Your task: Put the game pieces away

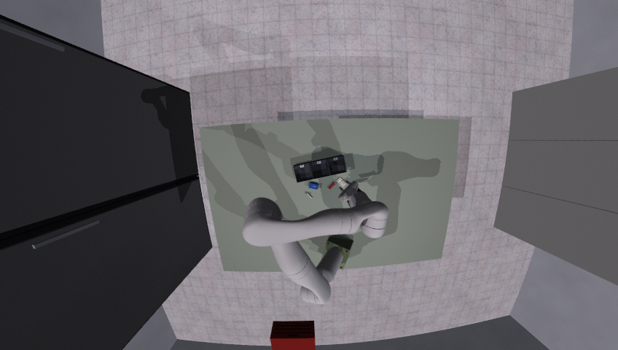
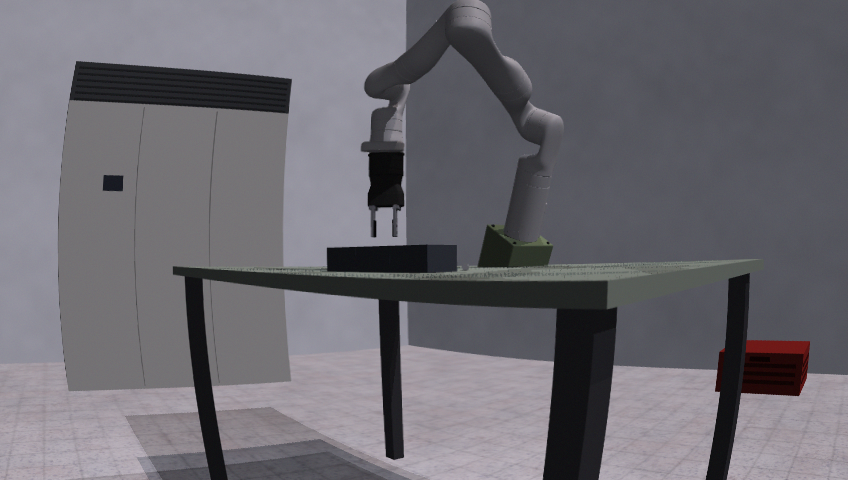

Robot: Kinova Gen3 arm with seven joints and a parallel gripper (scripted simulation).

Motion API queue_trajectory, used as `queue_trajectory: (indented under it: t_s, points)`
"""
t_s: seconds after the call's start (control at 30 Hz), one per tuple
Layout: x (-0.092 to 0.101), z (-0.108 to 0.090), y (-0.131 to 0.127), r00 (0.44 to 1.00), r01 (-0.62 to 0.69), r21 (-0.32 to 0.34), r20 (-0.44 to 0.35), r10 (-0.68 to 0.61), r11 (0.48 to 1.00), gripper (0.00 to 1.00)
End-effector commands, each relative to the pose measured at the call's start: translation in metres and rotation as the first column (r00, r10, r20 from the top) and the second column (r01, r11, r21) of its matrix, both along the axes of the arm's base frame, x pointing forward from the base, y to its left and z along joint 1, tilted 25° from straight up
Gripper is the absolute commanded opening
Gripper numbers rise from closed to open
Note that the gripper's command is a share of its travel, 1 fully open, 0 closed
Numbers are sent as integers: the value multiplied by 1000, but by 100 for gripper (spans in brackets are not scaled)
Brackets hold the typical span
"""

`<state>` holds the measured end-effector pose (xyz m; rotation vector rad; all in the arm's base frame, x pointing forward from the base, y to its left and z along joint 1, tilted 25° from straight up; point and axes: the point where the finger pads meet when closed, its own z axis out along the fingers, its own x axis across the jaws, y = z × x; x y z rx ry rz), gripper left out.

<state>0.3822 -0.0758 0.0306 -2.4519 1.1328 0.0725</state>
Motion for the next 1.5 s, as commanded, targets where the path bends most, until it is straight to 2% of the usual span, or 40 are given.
queue_trajectory:
  t_s: [0.0, 0.2, 0.5, 0.57, 0.73, 1.2, 1.47]
  points:
    - [1, 1, 0, 1000, -1, -1, 2, 1, 1000, 79]
    - [1, 1, 0, 1000, -1, -1, 2, 1, 1000, 79]
    - [3, -32, 15, 1000, -1, -1, 2, 1, 1000, 79]
    - [3, -32, 15, 1000, -1, -1, 2, 1, 1000, 79]
    - [5, -49, 23, 1000, -1, 0, 2, 1, 1000, 79]
    - [6, -49, 22, 1000, -1, -1, 2, 1, 1000, 79]
    - [8, -59, 27, 1000, -1, 0, 2, 1, 1000, 79]
